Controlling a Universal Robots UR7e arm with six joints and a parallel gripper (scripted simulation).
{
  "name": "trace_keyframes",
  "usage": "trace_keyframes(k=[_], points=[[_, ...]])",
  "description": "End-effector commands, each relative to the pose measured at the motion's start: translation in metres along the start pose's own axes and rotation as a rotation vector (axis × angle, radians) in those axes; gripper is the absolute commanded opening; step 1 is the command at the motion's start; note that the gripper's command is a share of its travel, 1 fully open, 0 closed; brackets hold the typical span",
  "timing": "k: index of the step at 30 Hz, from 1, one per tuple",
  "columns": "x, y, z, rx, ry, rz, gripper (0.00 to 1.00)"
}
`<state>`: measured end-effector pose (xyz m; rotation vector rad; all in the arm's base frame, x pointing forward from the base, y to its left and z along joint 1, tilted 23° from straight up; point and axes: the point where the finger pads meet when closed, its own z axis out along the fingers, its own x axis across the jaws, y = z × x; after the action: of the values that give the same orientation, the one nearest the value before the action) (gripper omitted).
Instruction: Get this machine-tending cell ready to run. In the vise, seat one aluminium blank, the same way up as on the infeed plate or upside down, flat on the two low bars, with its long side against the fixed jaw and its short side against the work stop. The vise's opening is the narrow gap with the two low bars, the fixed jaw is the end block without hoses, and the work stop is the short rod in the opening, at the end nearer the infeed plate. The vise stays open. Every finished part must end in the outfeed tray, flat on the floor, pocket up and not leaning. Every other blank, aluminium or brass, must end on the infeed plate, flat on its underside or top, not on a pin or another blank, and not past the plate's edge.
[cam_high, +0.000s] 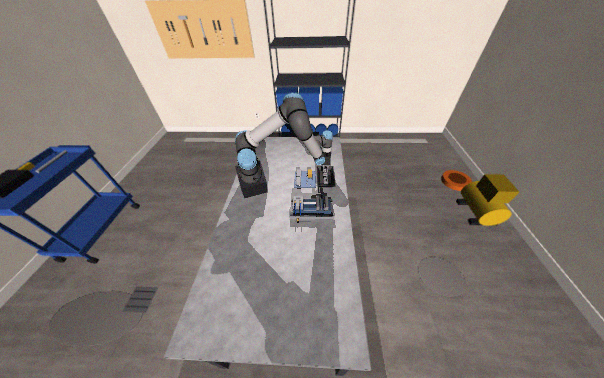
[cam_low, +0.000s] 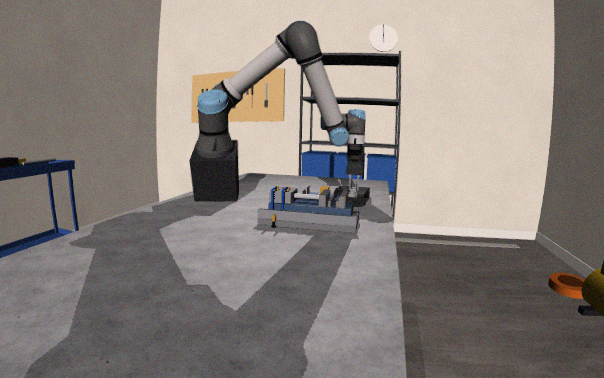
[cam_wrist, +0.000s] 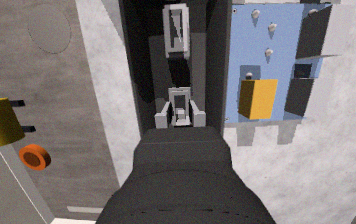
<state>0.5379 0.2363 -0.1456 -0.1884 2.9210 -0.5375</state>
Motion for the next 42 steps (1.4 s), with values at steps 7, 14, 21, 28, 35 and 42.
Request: trace_keyframes(k=[7,14,21,28,35,42], points=[[-0.0006,0.0002,-0.0008,-0.001,-0.002,0.000,1.00],[-0.0006,0.0002,-0.0008,-0.001,-0.002,0.000,1.00],[-0.0006,0.0002,-0.0008,-0.001,-0.002,0.000,1.00],[-0.0006,0.0002,-0.0008,-0.001,-0.002,0.000,1.00],[-0.0006,0.0002,-0.0008,-0.001,-0.002,0.000,1.00],[-0.0006,0.0002,-0.0015,-0.001,-0.002,0.000,1.00]])
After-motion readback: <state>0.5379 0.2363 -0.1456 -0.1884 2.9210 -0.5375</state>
